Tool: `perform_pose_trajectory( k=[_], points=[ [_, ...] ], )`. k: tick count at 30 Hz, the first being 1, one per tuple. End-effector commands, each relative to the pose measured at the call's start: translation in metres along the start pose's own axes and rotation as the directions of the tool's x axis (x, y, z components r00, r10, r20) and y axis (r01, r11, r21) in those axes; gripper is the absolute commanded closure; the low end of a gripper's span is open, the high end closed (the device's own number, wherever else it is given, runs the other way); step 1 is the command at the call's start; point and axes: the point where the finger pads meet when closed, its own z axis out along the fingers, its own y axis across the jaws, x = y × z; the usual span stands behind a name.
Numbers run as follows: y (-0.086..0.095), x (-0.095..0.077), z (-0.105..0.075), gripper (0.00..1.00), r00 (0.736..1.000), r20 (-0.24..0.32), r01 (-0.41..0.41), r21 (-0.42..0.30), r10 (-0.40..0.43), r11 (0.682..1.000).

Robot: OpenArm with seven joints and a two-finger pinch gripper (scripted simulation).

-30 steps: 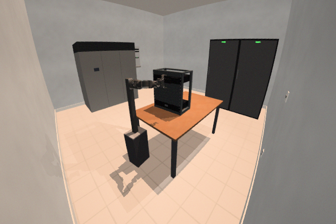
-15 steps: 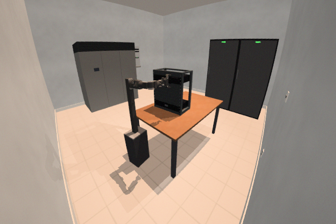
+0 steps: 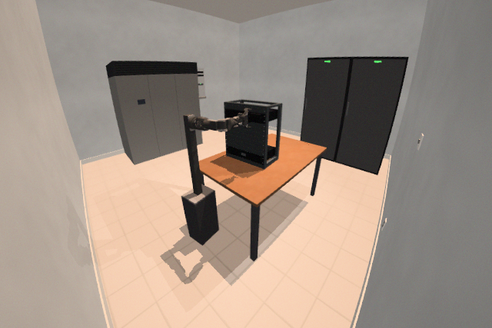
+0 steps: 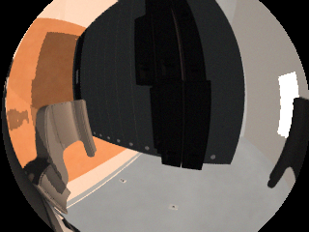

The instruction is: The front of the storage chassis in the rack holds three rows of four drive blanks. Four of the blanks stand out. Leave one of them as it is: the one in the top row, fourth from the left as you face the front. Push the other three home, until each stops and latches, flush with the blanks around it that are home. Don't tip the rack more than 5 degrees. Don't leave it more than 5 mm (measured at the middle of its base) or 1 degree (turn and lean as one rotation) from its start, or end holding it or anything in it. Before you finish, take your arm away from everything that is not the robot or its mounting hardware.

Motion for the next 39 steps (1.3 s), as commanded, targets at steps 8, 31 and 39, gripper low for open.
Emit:
perform_pose_trajectory(
  k=[8,31,39],
  points=[
    [0.0035,0.0008,0.0003,0.00,1.000,-0.004,0.001,-0.007,-0.001,1.000],
    [0.0035,0.0008,0.0003,0.00,1.000,-0.004,0.001,-0.007,-0.001,1.000],
    [0.0035,0.0008,0.0003,0.00,1.000,-0.004,0.001,-0.007,-0.001,1.000]
  ],
)
